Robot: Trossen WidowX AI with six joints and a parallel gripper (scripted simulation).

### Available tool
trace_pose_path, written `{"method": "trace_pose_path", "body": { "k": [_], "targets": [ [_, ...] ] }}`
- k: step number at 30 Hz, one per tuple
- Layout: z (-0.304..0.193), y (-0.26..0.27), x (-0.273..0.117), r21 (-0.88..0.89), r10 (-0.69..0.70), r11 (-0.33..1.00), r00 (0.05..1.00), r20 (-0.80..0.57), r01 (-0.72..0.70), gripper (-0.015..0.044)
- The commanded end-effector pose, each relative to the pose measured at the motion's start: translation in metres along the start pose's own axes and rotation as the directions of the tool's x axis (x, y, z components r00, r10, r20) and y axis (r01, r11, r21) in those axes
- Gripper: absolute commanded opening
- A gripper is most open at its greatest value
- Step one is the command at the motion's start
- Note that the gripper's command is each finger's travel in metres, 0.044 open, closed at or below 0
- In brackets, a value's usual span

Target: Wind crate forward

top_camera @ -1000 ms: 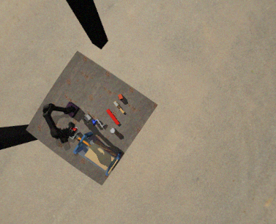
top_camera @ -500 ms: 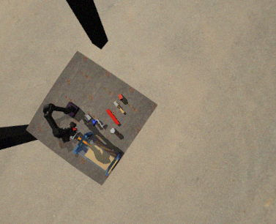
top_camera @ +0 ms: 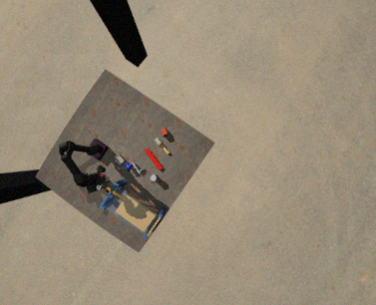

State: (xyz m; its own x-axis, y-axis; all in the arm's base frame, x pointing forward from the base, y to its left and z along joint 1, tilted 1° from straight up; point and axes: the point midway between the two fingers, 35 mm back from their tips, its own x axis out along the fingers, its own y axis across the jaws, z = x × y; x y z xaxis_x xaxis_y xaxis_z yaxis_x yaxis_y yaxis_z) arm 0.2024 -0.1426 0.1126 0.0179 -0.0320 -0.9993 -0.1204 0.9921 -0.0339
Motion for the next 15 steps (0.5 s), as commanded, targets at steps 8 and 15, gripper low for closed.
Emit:
{"method": "trace_pose_path", "body": {
  "k": [8, 15],
  "targets": [
    [-0.0006, 0.0005, 0.0032, 0.0, 0.001, 1.0, 1.0, -0.001, -0.001, 0.0309],
    [-0.0006, 0.0005, 0.0032, 0.0, 0.001, 1.0, 1.0, -0.001, -0.001, 0.0125]
  ]
}}
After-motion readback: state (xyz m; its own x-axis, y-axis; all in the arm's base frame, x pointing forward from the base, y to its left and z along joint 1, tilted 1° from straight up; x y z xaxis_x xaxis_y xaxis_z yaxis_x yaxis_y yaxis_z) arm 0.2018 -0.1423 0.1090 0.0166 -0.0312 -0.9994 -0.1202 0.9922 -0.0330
